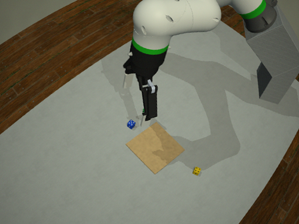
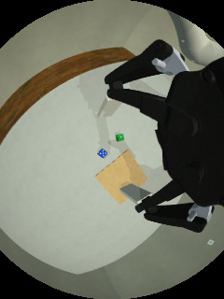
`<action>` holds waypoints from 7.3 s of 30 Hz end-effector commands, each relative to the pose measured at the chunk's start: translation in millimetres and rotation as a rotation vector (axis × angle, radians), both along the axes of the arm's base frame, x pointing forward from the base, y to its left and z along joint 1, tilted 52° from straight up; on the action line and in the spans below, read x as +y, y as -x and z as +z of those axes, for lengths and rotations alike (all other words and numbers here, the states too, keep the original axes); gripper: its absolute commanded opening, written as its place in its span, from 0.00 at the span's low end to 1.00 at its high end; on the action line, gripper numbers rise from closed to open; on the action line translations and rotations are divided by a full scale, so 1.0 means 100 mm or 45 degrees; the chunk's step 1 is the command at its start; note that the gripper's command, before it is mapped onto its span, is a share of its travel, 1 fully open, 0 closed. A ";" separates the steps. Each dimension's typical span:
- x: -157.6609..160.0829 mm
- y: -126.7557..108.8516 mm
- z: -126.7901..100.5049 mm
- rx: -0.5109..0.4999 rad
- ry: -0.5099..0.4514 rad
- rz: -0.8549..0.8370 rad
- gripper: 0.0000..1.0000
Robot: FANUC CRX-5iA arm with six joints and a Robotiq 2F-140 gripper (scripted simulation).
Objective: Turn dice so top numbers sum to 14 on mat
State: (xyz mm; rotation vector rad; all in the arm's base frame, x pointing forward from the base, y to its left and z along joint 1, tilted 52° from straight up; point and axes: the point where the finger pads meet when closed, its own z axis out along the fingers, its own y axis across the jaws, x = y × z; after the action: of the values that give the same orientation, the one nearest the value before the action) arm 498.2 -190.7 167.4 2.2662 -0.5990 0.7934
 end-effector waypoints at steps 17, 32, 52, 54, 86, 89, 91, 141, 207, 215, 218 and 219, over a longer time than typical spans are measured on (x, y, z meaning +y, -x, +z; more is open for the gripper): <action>-0.03 -0.02 -0.03 0.602 0.299 0.511 1.00; -0.05 -0.03 -0.06 1.063 0.542 0.911 1.00; -0.08 -0.05 -0.09 1.617 0.838 1.396 1.00; -0.08 -0.05 -0.09 1.618 0.838 1.396 1.00; -0.10 -0.05 -0.11 1.918 0.999 1.660 0.21; -0.10 -0.05 -0.11 1.918 0.999 1.660 0.21; -0.10 -0.05 -0.11 1.918 0.999 1.660 0.21; -0.29 -0.15 -0.26 1.916 1.004 1.649 0.21; -0.50 -0.26 -0.42 1.916 1.004 1.649 0.21; -0.51 -0.26 -0.43 1.916 1.004 1.649 0.21; -0.52 -0.27 -0.44 1.916 1.004 1.649 0.21; -0.53 -0.27 -0.45 1.916 1.004 1.649 0.21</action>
State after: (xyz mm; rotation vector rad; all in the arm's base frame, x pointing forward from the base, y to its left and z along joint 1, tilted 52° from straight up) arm 524.9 -242.7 123.8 1.5542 1.6301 -0.3529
